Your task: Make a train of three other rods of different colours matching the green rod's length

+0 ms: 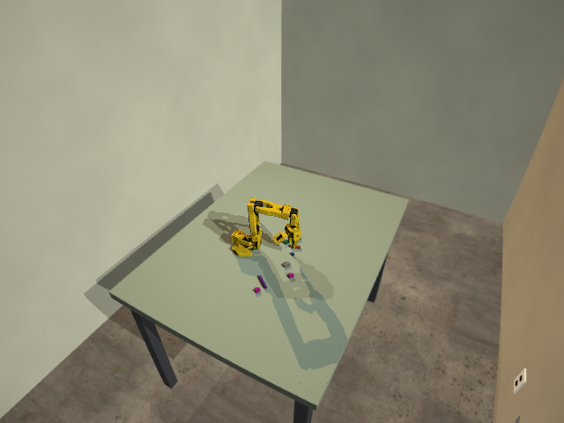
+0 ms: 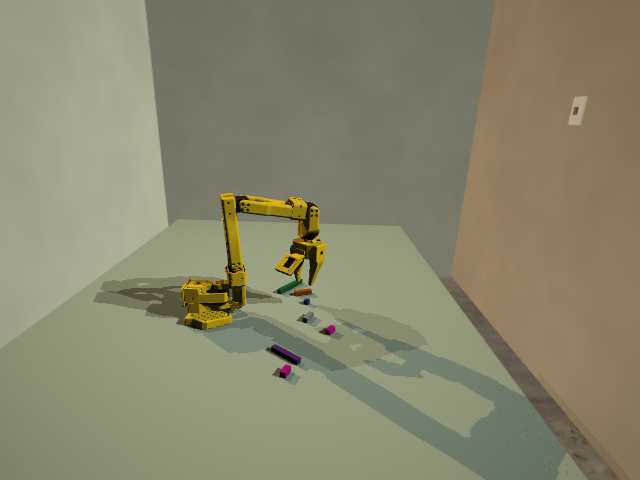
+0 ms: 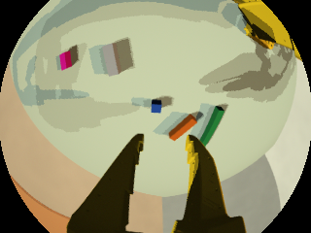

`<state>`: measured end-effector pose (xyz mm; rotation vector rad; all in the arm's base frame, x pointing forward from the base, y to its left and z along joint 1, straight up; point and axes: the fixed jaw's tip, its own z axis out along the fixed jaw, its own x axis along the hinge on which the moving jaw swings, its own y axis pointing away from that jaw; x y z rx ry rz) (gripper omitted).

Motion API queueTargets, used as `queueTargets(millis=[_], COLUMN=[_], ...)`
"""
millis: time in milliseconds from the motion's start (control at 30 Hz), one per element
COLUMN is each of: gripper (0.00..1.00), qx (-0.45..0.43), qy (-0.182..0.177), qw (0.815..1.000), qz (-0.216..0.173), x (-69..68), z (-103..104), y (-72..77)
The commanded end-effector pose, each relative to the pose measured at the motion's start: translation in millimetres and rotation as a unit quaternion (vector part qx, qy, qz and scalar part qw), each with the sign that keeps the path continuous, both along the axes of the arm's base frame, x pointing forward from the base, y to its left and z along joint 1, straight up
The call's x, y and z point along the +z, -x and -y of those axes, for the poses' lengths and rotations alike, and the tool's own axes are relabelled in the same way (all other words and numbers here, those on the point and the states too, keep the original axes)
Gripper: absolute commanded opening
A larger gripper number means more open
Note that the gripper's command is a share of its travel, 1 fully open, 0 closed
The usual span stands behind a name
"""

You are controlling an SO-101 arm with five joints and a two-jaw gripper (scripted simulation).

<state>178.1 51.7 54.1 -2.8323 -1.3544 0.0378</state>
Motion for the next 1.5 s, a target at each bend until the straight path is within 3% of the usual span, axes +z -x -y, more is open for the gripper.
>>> queueTargets(millis=[0, 1033, 1467], gripper=[0.19, 0.19, 0.19], qx=[0.005, 0.014, 0.014], qy=[-0.012, -0.015, -0.015], qw=[0.999, 0.999, 0.999], qz=[0.034, 0.044, 0.044], x=[10.5, 11.0, -10.5], z=[-4, -6, -7], y=[-7.8, -9.7, -12.6])
